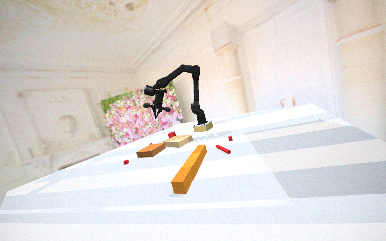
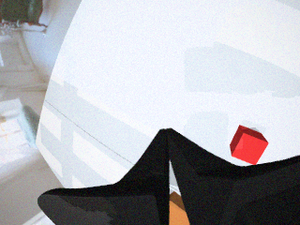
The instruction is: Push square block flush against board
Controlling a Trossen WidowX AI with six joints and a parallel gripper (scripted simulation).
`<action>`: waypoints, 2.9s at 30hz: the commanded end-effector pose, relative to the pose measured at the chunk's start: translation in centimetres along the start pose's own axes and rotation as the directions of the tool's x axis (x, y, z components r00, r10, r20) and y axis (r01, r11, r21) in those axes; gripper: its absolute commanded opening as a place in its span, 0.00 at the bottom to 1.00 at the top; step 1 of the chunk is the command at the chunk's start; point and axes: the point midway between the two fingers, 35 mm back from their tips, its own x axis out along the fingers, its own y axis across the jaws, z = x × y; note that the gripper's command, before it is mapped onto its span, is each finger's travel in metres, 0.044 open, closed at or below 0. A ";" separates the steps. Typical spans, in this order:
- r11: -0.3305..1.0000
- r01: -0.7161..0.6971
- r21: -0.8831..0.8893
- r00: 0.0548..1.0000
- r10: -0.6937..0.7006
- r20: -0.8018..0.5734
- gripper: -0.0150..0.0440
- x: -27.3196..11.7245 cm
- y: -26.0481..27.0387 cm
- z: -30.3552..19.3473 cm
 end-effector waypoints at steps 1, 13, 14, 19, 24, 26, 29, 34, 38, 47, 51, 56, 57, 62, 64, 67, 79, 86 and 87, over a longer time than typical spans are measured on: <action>0.992 0.066 -0.111 0.994 -0.075 -0.078 0.25 1.5 -0.6 -3.7; 0.880 0.193 -0.435 0.936 -0.298 -0.189 0.25 3.5 -4.0 -13.0; 0.864 0.200 -0.461 0.929 -0.317 -0.192 0.25 3.6 -4.4 -13.7; 0.778 0.231 -0.584 0.892 -0.409 -0.193 0.25 3.8 -6.5 -17.0; 0.765 0.234 -0.600 0.887 -0.421 -0.191 0.25 3.9 -6.8 -17.4; 0.765 0.234 -0.600 0.887 -0.421 -0.191 0.25 3.9 -6.8 -17.4; 0.766 0.234 -0.599 0.888 -0.420 -0.190 0.25 6.3 -7.8 -17.9; 0.767 0.234 -0.598 0.889 -0.418 -0.188 0.25 8.7 -9.1 -18.3; 0.767 0.234 -0.598 0.889 -0.418 -0.188 0.25 8.6 -9.1 -18.3; 0.767 0.235 -0.598 0.888 -0.419 -0.188 0.25 8.4 -9.4 -18.9; 0.767 0.235 -0.598 0.888 -0.419 -0.189 0.25 8.3 -9.5 -19.1; 0.767 0.235 -0.598 0.888 -0.419 -0.189 0.25 8.2 -9.7 -19.4; 0.767 0.235 -0.598 0.888 -0.419 -0.189 0.25 8.1 -9.7 -19.5; 0.767 0.235 -0.598 0.888 -0.419 -0.189 0.25 8.0 -9.9 -19.8; 0.767 0.235 -0.598 0.888 -0.419 -0.189 0.25 7.9 -10.0 -20.0; 0.767 0.235 -0.598 0.888 -0.419 -0.189 0.25 7.8 -10.1 -20.1; 0.767 0.235 -0.598 0.888 -0.420 -0.190 0.25 7.5 -10.5 -20.9; 0.767 0.235 -0.598 0.887 -0.420 -0.190 0.25 7.2 -10.8 -21.3; 0.767 0.235 -0.598 0.887 -0.420 -0.191 0.25 7.2 -10.8 -21.4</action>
